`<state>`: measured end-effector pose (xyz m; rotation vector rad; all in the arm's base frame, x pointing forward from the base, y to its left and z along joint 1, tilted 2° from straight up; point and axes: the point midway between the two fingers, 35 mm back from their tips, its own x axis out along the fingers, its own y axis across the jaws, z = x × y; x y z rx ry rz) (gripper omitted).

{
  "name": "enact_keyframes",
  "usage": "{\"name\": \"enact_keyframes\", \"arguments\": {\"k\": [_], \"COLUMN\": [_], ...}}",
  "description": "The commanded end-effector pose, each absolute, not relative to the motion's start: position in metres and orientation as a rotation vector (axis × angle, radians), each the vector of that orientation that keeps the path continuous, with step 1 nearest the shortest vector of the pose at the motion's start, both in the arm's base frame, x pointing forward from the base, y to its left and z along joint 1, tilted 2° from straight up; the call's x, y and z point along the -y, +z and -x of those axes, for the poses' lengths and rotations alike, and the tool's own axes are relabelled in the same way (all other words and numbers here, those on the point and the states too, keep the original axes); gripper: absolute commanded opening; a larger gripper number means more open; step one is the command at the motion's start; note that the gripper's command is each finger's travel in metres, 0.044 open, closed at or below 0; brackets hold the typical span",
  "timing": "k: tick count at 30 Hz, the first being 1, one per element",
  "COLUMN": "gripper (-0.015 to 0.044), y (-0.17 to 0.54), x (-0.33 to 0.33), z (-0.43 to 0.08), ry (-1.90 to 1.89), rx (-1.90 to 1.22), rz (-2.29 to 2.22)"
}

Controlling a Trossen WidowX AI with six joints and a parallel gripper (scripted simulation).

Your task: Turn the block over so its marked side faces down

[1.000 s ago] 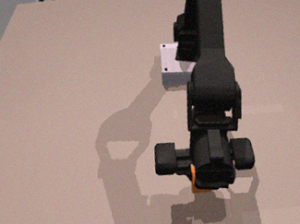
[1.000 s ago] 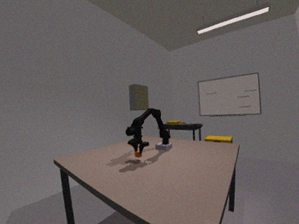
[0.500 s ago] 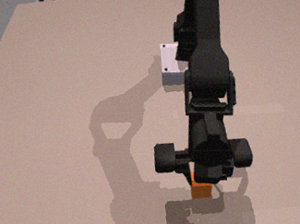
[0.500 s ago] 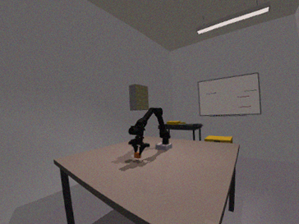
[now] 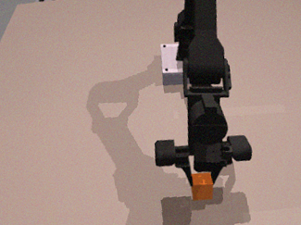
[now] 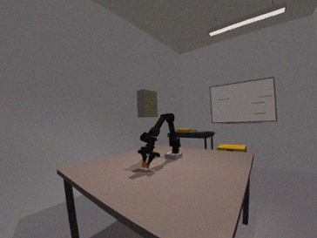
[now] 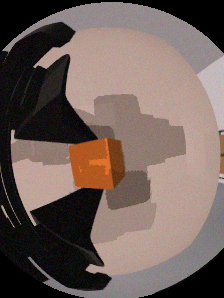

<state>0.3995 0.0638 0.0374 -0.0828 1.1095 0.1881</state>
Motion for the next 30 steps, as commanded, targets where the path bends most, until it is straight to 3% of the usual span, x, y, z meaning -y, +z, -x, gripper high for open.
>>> {"name": "enact_keyframes", "arguments": {"k": [1, 30], "gripper": [0.0, 0.0], "y": [0.039, 0.005], "x": [-0.064, -0.066], "z": [-0.396, -0.404], "ry": [0.189, 0.194], "rx": [-1.053, -0.664], "rz": [0.07, 0.033]}}
